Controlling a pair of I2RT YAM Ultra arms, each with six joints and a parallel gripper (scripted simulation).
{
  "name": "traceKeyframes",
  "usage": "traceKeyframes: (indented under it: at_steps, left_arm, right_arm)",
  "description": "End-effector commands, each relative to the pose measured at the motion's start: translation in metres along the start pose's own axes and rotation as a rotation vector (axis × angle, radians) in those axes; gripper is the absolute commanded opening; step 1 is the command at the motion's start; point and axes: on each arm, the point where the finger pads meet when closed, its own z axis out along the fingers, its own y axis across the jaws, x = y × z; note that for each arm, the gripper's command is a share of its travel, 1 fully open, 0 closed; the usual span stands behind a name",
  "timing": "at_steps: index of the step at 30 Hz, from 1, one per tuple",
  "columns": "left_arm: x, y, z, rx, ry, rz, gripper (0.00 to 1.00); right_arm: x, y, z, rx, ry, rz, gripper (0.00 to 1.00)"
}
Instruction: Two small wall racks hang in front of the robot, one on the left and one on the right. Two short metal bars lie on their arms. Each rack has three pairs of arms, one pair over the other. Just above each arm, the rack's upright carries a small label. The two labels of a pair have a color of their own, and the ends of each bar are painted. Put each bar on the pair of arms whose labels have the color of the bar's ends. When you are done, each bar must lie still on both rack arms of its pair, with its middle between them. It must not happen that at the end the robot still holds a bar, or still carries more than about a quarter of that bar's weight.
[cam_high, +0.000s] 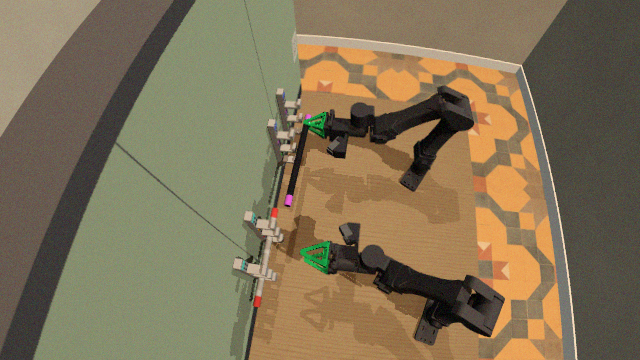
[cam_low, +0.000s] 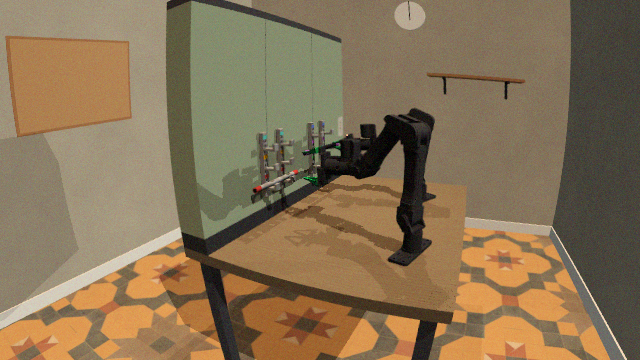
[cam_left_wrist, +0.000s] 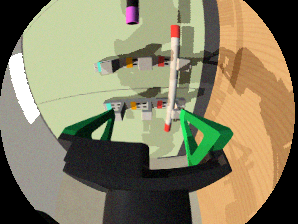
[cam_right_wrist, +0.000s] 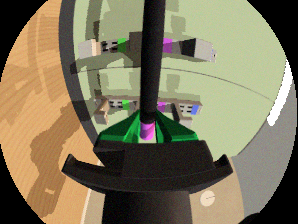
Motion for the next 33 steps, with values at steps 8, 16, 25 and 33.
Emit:
traceKeyframes:
  at_steps: [8,16,25,33]
  left_arm:
    - [0.005,0.015,-0.003,-0.04,0.001,-0.028,1.0]
    - [0.005,0.015,-0.003,-0.04,0.001,-0.028,1.0]
    - [0.005,0.015,-0.003,-0.04,0.001,-0.028,1.0]
    - [0.005,0.015,-0.003,-0.04,0.001,-0.028,1.0]
  right_arm:
    - [0.019,-0.032,-0.004,0.068,-0.022,0.026,0.0]
    - [0.033,-0.035,-0.004,0.068,-0.022,0.026,0.0]
    - [0.053,-0.044,-0.004,0.068,-0.022,0.026,0.0]
    - [0.067,-0.049,-0.004,0.068,-0.022,0.026,0.0]
